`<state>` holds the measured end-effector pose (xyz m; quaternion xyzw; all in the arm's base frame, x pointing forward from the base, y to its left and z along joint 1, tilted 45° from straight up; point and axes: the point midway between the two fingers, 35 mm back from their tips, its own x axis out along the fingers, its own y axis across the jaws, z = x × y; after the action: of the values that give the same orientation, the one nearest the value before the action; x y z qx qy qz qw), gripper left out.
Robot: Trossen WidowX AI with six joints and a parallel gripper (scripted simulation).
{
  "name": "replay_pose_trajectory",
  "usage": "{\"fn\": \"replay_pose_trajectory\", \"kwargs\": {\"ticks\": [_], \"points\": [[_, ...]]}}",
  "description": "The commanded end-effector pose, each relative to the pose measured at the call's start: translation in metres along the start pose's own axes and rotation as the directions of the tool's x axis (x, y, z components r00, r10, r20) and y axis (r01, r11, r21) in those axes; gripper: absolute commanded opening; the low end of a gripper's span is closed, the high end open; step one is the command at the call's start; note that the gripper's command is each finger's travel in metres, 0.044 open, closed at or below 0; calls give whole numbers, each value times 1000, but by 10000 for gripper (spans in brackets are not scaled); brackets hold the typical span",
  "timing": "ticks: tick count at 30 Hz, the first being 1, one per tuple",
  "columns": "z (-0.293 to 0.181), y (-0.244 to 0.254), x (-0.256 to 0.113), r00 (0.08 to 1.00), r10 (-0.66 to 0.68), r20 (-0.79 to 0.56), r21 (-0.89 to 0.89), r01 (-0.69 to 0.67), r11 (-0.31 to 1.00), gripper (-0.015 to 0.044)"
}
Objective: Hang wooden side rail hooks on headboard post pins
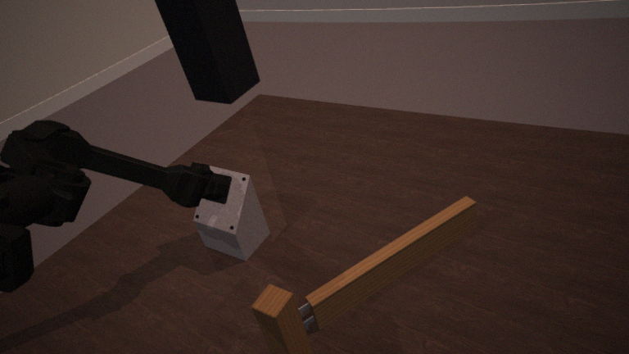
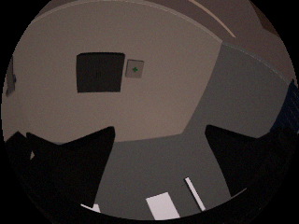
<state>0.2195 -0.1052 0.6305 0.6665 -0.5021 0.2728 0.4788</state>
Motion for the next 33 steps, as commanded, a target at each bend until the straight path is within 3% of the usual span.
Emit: {"fn": "replay_pose_trajectory", "kwargs": {"ticks": [1,13,23,33], "points": [[17,-45,-19,987,-135,83,83,128,988,440],[54,-147,-96,851,-446,277,275,375,885,440],[91,-220,-216,594,-657,464,404,518,754,440],[136,-240,-340,347,-678,648,422,577,699,440]]}}
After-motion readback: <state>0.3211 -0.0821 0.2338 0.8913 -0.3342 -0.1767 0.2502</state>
